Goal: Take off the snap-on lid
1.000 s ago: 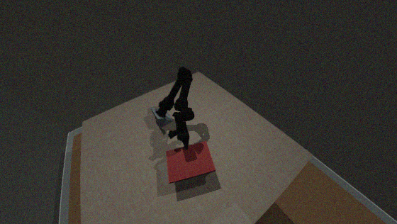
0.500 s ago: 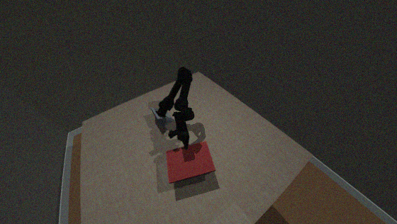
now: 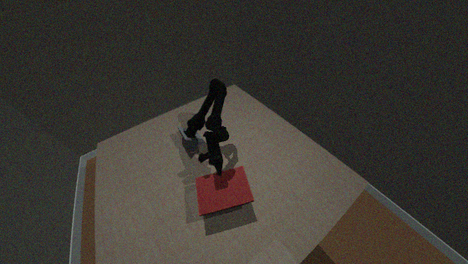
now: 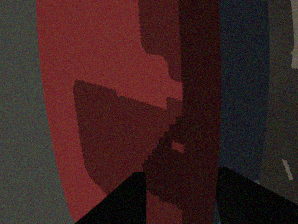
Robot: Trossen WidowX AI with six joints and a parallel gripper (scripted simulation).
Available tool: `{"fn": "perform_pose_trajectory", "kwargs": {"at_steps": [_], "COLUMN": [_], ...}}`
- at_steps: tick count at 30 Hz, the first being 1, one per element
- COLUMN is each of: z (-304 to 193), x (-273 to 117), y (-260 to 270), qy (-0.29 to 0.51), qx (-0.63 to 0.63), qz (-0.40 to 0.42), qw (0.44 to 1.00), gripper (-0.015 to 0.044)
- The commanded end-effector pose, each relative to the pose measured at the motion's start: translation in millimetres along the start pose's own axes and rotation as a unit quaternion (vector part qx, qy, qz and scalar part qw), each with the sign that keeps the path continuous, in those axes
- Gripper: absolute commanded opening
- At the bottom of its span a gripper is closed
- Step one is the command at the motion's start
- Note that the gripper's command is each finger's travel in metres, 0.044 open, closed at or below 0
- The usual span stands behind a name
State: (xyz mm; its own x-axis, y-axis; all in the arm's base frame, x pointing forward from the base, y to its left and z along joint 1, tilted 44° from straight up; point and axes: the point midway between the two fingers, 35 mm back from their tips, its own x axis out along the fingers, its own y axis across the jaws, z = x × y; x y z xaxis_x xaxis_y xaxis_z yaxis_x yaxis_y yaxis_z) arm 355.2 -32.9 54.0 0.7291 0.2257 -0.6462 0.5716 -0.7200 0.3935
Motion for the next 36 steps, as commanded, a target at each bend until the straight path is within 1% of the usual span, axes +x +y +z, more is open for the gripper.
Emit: {"fn": "perform_pose_trajectory", "kwargs": {"at_steps": [1,36], "z": [0.7,1.1], "x": [-1.8,-6.7], "y": [2.2,7.3], "qy": [0.0,0.0], "qx": [-0.002,-0.002], "qz": [0.001,0.001], "qw": [1.0,1.0], "gripper": [0.0,0.0]}}
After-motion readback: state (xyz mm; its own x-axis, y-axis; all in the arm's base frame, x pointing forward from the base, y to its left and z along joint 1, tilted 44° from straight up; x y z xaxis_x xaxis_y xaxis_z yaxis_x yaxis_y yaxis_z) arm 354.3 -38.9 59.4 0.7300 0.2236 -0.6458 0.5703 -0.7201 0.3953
